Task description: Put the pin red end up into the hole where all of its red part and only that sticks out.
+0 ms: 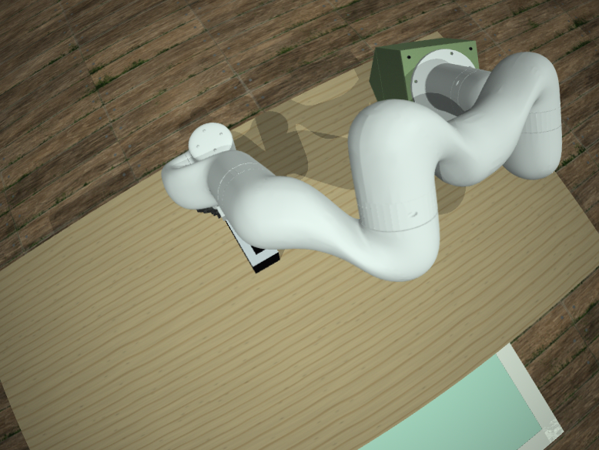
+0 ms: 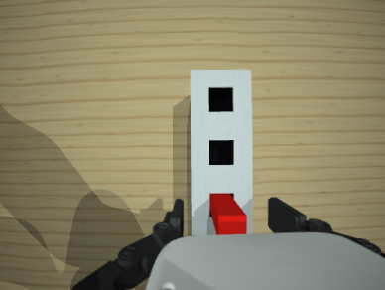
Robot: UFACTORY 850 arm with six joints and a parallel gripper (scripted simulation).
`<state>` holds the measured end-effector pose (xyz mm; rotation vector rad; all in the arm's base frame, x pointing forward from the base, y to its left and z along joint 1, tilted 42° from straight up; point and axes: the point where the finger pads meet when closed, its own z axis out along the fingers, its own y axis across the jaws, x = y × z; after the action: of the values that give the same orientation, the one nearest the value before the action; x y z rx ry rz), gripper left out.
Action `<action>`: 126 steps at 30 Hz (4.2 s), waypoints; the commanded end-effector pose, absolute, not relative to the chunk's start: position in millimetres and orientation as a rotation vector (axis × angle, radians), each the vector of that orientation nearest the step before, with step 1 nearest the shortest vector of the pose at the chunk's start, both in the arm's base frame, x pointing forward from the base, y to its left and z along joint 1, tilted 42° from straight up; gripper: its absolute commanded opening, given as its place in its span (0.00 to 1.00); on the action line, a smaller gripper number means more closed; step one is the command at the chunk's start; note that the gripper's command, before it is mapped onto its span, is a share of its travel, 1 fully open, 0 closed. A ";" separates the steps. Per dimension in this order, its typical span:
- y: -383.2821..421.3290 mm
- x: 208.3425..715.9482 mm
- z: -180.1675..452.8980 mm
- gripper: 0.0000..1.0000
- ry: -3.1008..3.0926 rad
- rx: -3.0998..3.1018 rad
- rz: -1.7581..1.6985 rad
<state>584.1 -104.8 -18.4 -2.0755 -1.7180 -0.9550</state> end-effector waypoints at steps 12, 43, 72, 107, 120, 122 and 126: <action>-105.5 584.7 -17.8 1.00 -1.718 -2.077 -0.956; -119.8 577.2 0.0 1.00 -1.718 -2.077 -0.956; -126.8 573.5 8.8 1.00 -1.718 -2.076 -0.956; -164.8 553.7 56.1 1.00 -1.719 -2.076 -0.956; -164.4 553.6 55.7 1.00 -1.718 -2.076 -0.956; -164.4 553.6 55.7 1.00 -1.718 -2.076 -0.956; -164.4 553.6 55.7 1.00 -1.718 -2.076 -0.956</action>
<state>553.1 -163.6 55.1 -2.0746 -1.7174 -0.9543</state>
